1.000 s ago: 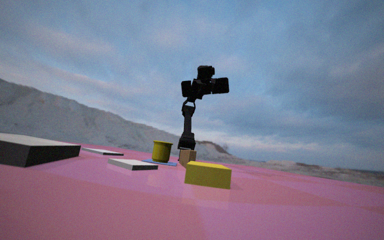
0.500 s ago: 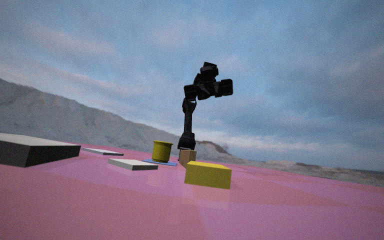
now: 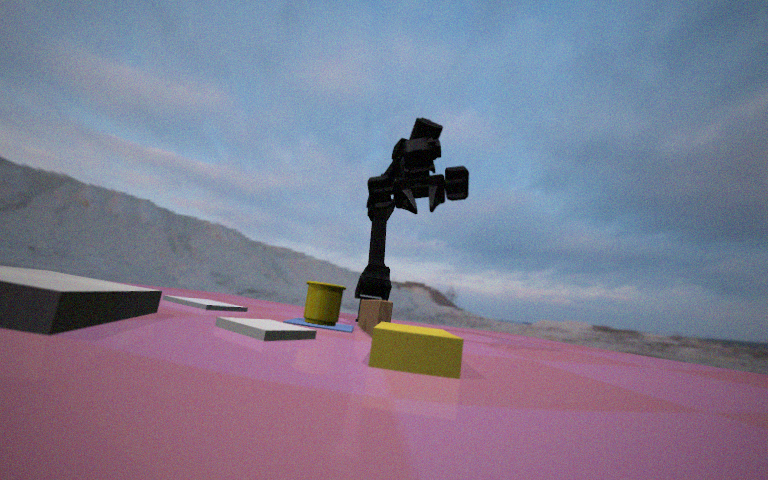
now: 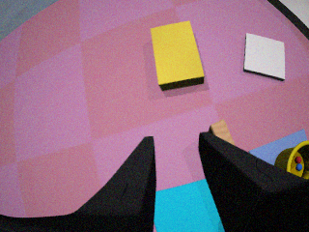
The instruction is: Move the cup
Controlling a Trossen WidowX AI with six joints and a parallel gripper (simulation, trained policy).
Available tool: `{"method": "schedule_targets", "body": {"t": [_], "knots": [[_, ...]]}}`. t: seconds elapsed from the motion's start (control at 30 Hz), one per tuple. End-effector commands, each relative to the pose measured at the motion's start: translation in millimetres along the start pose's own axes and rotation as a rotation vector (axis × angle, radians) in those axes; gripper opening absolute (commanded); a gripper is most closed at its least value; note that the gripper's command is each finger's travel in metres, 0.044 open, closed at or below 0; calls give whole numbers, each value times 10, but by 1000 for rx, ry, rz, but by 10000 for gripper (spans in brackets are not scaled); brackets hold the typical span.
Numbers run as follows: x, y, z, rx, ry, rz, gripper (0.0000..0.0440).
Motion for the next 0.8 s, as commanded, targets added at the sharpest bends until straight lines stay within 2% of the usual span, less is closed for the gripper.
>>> {"method": "schedule_targets", "body": {"t": [0.0, 0.43, 0.77], "knots": [[-27, -27, -19, 44, 1, -29, 116], [-185, -90, -144, 233, 32, -135, 126], [-357, -124, -232, 378, 67, -210, 117]]}}
Point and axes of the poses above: the point midway between the two fingers, 35 mm back from their tips, its own y axis back along the fingers, its own x axis across the jaws, z = x × y, the point moved 1 cm from there along y, back along the fingers, and after that the axes turned 1 degree about -y, right-handed, at the moved point
